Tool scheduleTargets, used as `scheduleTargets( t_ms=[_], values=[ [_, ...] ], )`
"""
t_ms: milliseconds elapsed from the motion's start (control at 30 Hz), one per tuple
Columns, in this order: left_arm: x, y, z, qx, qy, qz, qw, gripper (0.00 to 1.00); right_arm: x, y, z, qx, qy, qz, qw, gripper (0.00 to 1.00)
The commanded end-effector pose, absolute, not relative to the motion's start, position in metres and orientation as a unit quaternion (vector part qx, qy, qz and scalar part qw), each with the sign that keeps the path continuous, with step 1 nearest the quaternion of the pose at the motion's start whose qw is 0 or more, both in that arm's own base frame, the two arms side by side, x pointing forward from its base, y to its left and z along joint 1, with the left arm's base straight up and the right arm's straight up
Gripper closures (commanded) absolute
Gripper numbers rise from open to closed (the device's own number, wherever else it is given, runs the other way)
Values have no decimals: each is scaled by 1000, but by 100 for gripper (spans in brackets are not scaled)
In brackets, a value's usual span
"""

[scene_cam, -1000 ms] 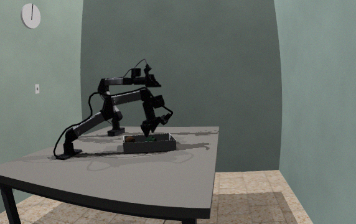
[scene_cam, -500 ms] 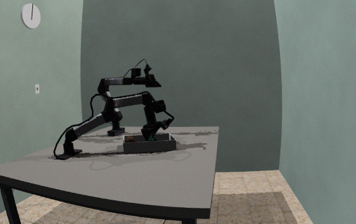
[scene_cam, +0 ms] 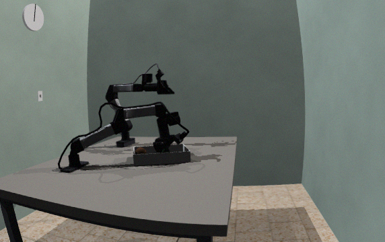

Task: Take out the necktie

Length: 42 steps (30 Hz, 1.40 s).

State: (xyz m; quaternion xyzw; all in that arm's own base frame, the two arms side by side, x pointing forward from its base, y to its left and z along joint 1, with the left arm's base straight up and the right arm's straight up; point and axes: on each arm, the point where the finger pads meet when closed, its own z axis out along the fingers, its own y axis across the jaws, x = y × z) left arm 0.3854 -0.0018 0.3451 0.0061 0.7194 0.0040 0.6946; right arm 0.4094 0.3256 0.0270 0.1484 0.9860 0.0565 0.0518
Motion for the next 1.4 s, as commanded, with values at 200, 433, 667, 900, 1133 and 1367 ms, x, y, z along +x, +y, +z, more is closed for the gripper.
scheduleTargets(
  t_ms=[200,433,667,900,1133,1367],
  values=[
    [386,-2,347,6,717,4,697,0,413,331,19,130,992,1,0,20],
    [386,-2,347,6,717,4,697,0,413,331,19,130,992,1,0,20],
    [386,-2,347,6,717,4,697,0,414,331,18,130,992,1,0,20],
    [386,-2,347,6,717,4,697,0,414,331,16,130,992,1,0,20],
    [386,-2,347,6,717,4,697,0,414,331,14,130,992,2,0,20],
    [386,-2,347,6,717,4,697,0,414,331,13,130,992,2,0,20]
  ],
)
